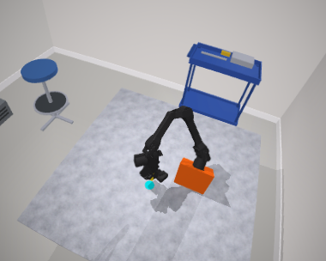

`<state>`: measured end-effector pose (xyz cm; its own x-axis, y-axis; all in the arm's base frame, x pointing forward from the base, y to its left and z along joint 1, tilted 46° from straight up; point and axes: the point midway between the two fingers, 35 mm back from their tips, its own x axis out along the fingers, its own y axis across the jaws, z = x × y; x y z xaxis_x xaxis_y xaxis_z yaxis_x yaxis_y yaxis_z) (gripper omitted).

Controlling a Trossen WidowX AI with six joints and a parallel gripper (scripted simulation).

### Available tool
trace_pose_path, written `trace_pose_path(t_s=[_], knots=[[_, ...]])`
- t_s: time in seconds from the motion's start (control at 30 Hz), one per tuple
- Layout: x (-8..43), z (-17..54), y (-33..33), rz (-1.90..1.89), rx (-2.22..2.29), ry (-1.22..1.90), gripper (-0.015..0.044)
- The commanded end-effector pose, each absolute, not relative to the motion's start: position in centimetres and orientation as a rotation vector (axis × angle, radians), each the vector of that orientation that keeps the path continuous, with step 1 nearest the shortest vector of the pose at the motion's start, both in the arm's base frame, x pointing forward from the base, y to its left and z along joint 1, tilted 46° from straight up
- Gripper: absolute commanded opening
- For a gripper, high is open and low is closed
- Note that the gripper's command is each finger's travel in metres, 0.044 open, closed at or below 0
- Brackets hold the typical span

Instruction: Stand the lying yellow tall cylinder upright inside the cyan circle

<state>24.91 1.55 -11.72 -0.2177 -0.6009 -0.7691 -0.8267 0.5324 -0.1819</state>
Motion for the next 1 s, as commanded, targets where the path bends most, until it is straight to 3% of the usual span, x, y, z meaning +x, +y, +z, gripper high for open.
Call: trace_pose_path(t_s=[0.0,0.97], knots=[[24.9,-11.8,1.5,0.366,-1.136,1.919,0.0105],[23.8,-13.4,0.8,0.531,-0.943,1.869,0.0105]])
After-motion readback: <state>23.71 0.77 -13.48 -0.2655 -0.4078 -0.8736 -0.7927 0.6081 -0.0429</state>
